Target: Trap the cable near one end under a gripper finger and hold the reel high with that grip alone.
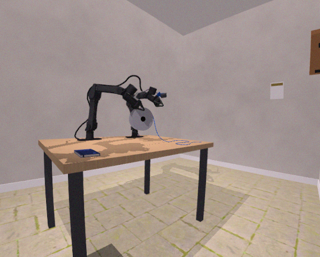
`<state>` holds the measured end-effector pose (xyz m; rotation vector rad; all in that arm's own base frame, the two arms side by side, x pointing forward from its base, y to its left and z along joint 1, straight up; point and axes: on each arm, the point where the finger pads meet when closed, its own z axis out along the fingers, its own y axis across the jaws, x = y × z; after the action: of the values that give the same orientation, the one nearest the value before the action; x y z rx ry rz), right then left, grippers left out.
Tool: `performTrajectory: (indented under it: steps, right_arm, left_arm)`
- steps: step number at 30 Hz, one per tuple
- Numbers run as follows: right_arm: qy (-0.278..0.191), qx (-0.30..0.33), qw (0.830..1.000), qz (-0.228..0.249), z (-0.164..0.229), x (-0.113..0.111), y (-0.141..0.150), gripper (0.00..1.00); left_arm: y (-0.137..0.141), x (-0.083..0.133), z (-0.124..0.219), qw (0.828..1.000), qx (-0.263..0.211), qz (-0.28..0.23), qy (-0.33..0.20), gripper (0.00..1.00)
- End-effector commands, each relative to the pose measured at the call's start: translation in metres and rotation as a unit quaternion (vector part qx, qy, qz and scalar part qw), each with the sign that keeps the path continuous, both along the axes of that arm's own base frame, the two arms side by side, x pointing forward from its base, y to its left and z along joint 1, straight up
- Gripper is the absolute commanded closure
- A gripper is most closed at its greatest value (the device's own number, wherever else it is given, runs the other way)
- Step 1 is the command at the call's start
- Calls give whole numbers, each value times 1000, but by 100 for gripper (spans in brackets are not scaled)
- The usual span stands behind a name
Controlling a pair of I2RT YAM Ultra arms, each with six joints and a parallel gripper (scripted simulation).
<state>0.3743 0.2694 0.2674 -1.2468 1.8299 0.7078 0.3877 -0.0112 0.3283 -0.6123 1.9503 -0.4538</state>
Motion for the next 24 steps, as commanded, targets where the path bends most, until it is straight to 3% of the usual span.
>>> performTrajectory:
  steps: [1,15,24]
  right_arm:
    - [-24,21,999,5,23,6,1,100]
    - [-25,22,999,5,25,6,1,100]
    - [-26,23,999,4,27,6,0,100]
  left_arm:
    - [6,2,26,996,54,-18,-68,70]
    - [13,-2,56,965,206,-38,-160,70]
    - [15,-5,67,946,259,-39,-189,70]
